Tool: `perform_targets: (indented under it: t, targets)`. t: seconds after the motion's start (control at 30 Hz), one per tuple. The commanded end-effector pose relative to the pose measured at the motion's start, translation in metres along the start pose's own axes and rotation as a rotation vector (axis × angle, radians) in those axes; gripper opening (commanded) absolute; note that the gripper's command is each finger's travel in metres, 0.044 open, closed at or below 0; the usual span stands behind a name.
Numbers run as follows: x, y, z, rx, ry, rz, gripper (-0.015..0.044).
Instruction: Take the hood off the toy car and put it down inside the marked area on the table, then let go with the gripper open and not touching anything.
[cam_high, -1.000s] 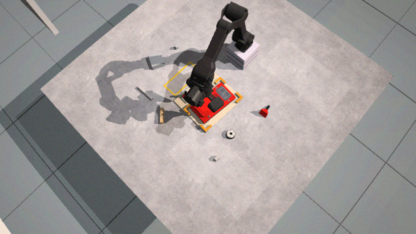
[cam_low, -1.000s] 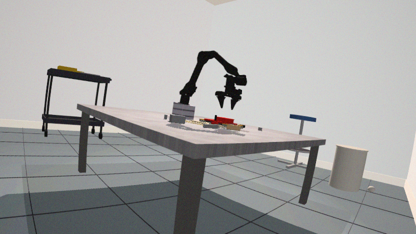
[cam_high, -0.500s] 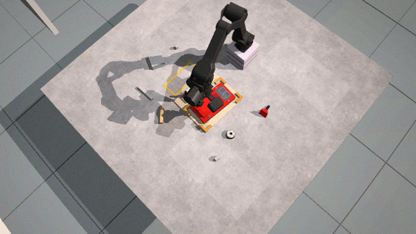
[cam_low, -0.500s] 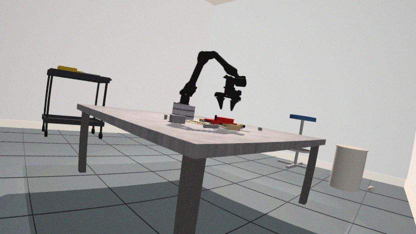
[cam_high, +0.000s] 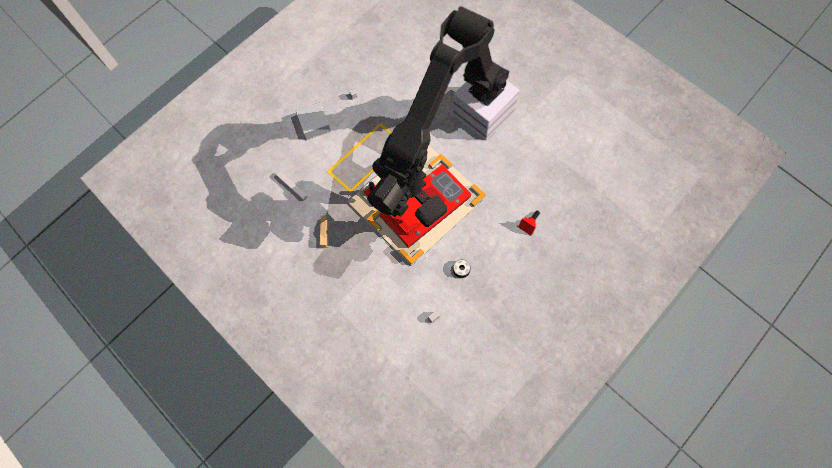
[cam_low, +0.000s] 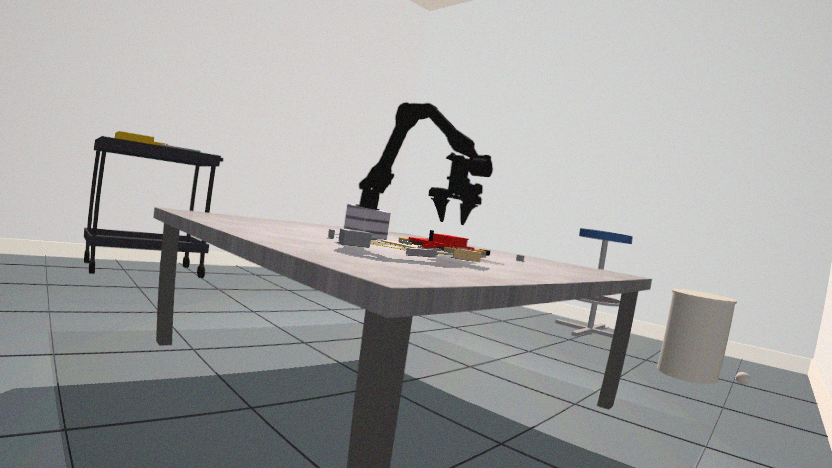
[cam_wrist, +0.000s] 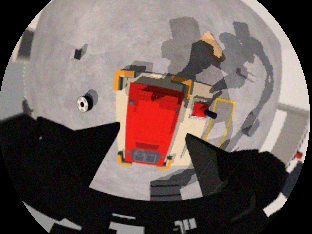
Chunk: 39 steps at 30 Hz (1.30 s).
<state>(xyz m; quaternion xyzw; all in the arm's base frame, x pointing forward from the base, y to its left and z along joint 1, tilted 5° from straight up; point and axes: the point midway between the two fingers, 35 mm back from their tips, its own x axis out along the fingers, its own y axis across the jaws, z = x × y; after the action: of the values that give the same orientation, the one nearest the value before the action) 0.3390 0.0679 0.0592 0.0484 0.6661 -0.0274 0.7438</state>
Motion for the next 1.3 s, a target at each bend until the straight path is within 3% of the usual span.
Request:
perform_targets:
  t: [0.0,1.27]
  targets:
    - [0.006,0.001,-0.001,0.002,0.007,0.003,0.044]
    - [0.032,0.001,-0.001,0.002,0.008,0.003,0.044]
